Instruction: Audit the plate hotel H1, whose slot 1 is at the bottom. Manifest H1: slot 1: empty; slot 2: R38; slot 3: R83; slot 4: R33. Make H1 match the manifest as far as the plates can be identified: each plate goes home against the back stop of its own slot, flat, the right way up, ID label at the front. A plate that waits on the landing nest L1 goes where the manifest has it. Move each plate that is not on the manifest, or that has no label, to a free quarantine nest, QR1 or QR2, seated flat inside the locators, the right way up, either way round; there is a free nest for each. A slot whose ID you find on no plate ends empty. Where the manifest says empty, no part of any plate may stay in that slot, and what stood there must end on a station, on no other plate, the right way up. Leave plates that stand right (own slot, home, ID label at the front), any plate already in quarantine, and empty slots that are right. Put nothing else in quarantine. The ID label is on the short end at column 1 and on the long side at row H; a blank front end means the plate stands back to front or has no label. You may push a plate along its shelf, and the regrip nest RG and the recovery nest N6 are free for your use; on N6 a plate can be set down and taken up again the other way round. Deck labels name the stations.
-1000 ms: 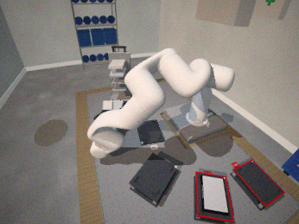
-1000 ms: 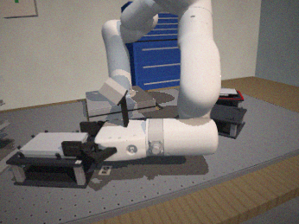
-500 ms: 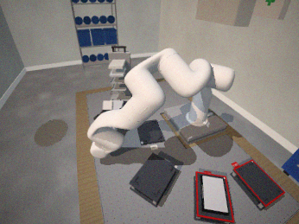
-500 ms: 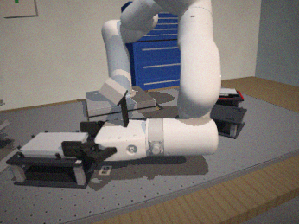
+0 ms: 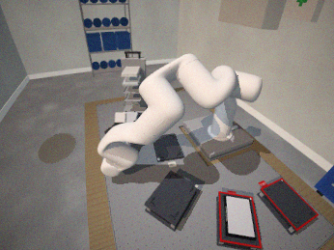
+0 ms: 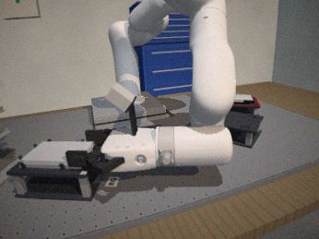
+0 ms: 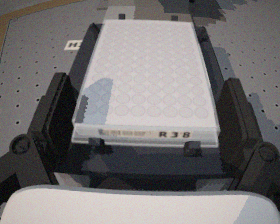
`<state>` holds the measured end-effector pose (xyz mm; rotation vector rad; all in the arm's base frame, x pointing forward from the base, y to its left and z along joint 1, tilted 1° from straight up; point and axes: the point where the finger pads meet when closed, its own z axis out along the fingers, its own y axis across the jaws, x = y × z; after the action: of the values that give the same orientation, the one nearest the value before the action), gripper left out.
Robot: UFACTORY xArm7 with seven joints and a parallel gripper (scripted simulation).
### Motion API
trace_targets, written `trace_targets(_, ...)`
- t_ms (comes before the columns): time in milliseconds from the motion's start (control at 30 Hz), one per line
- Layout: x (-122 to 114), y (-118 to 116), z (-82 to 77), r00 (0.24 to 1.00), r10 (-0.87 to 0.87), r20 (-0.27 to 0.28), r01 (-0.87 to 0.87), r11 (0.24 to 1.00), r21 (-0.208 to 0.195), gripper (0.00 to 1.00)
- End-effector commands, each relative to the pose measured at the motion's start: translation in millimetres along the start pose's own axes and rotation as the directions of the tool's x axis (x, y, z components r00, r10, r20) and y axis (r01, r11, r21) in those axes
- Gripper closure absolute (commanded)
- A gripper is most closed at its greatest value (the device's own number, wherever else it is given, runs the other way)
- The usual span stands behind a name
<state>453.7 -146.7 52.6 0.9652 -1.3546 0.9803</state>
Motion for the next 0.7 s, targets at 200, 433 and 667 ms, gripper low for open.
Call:
trace_targets(200,1.5,-1.0,-0.2,1.000,0.004,0.001,-0.004,1.000,0.000,1.00)
trace_targets(433,5.5,-1.0,-0.2,1.000,0.004,0.001,-0.004,1.000,0.000,1.00)
trace_targets(667,9.5,-1.0,-0.2,1.000,0.004,0.001,-0.004,1.000,0.000,1.00)
